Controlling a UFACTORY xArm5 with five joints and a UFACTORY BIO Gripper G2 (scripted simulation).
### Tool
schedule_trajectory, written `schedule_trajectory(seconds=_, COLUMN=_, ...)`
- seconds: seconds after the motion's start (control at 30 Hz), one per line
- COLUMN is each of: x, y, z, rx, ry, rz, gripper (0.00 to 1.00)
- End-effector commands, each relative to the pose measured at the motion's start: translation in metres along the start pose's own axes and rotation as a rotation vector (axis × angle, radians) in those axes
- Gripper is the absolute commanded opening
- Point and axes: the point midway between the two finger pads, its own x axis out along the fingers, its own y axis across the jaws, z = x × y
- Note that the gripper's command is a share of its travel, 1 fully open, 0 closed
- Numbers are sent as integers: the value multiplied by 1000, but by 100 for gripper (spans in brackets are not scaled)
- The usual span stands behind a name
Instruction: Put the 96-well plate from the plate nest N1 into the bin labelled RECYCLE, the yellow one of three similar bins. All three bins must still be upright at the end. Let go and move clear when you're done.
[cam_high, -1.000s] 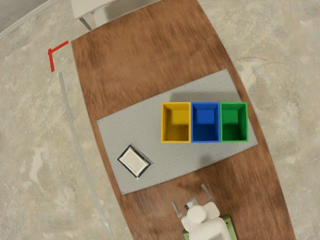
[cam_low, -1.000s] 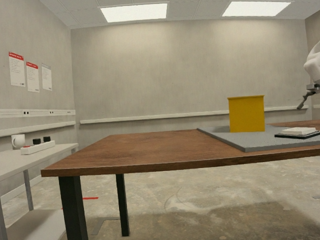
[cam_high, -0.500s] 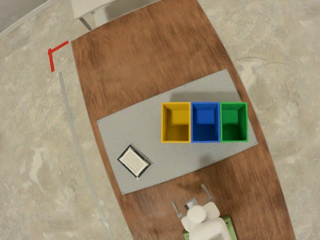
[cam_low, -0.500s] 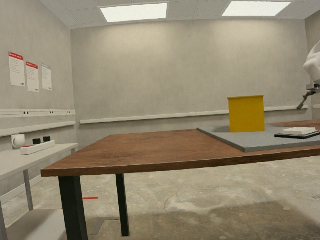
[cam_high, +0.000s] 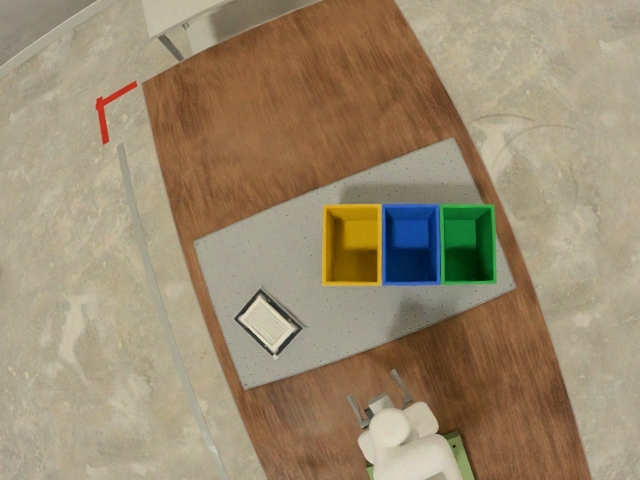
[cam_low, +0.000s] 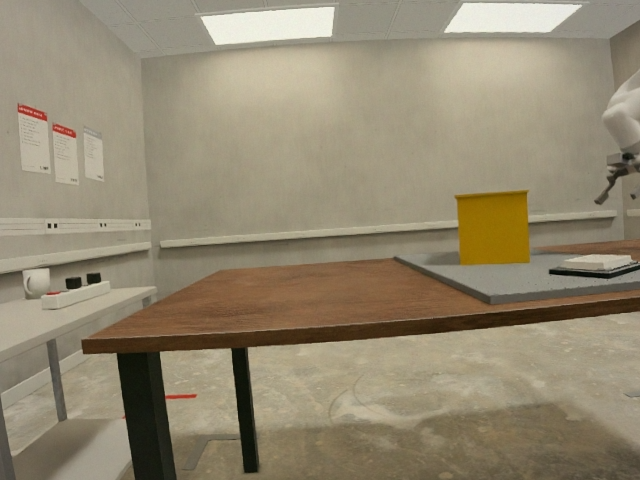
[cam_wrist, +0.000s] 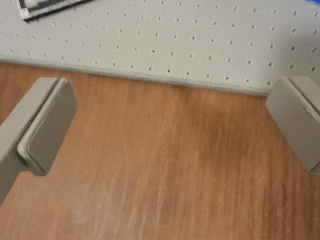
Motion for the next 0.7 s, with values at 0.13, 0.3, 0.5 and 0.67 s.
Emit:
schedule_trajectory(seconds=0.13, x=-9, y=2, z=43, rx=3, ry=2, rz=-2, gripper=37)
schedule_trajectory(seconds=0.3, x=-14, y=4, z=70, rx=3, ry=2, rz=-2, gripper=37)
schedule_trajectory(seconds=0.5, x=-20, y=6, z=102, rx=3, ry=2, rz=-2, gripper=37)
schedule_trajectory(seconds=0.67, x=-22, y=7, z=119, rx=3, ry=2, rz=-2, gripper=37)
